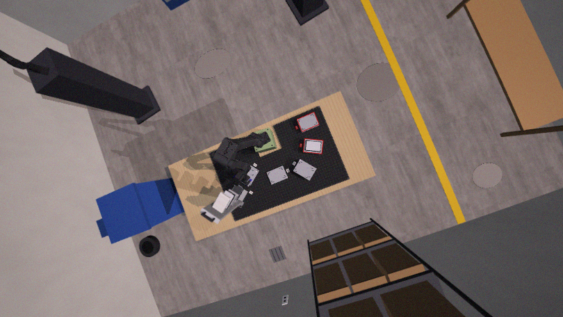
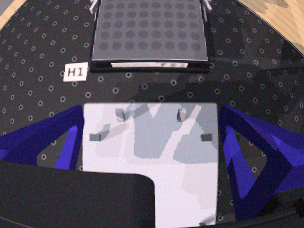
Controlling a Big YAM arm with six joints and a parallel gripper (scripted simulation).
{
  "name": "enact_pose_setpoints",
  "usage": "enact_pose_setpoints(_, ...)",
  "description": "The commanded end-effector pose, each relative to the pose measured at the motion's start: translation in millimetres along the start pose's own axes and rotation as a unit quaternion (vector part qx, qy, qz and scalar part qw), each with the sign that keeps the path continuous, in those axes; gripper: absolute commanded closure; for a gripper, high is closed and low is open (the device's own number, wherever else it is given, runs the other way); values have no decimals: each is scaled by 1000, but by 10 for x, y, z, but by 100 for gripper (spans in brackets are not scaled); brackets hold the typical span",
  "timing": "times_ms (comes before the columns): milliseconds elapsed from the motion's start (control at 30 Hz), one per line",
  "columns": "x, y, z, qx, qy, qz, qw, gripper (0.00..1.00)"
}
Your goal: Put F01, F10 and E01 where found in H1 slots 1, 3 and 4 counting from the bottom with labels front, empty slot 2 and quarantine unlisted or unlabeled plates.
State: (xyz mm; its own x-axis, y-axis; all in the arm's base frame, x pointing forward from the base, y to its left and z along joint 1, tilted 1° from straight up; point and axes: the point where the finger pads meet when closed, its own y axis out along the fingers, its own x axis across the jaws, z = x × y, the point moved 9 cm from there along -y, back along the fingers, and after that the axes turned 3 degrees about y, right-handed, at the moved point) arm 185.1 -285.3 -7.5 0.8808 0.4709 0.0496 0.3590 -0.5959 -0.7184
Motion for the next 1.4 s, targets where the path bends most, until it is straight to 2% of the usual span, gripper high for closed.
enact_pose_setpoints(0,48,-60,-98,-25,2,-5,1000,0)
enact_pose_setpoints(933,29,-366,219,-23,3,-5,1000,0)
enact_pose_setpoints(967,19,-320,337,-8,2,-3,1000,100)
enact_pose_setpoints(1033,-4,-302,273,-14,1,-1,1000,100)
enact_pose_setpoints(1367,-4,-302,273,-14,1,-1,1000,100)
